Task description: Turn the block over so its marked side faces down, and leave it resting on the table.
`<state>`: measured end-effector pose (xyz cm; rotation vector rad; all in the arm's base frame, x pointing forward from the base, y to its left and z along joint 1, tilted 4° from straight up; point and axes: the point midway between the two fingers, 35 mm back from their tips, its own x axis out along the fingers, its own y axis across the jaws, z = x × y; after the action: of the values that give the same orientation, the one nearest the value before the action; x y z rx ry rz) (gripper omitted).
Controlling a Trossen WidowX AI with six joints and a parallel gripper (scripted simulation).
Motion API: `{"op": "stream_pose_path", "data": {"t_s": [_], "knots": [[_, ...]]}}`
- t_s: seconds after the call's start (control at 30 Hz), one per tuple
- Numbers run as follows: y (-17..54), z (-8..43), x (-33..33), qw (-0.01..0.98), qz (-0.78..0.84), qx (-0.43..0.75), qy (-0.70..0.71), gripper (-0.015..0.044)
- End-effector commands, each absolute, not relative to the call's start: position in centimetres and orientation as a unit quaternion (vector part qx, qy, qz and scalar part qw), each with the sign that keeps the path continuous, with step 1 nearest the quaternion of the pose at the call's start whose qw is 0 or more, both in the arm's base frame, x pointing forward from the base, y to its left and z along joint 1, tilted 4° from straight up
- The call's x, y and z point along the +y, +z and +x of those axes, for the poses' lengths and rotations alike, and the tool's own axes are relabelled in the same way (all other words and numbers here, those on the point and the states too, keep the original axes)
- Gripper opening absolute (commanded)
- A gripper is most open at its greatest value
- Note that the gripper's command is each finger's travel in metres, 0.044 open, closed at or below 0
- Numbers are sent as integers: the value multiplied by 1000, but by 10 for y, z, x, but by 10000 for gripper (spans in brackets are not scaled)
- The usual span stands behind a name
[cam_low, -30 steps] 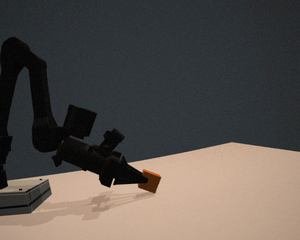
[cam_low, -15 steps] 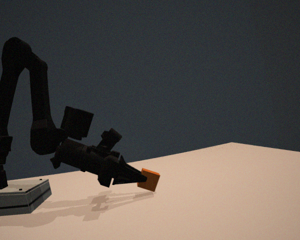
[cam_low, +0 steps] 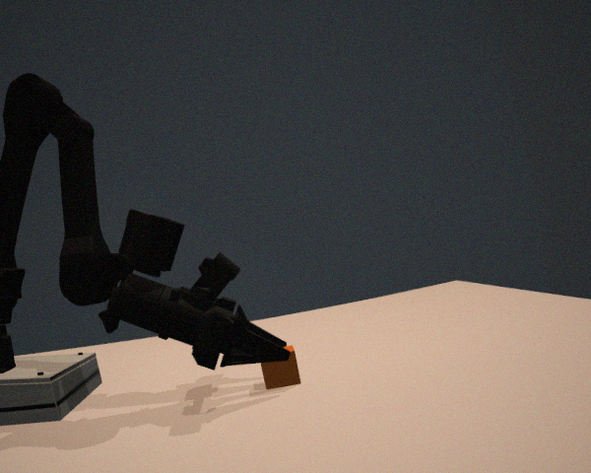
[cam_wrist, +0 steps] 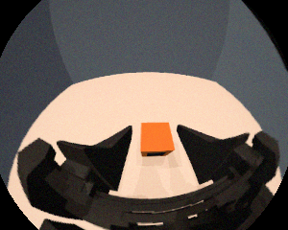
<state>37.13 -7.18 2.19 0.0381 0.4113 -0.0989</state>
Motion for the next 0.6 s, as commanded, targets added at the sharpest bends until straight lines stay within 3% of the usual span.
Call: {"op": "stream_pose_path", "data": {"t_s": [0.0,0.03,0.57], "knots": [[21,371,-71,977,23,205,-48,420],[21,371,-71,977,23,205,-48,440],[21,371,-71,977,23,205,-48,440]]}}
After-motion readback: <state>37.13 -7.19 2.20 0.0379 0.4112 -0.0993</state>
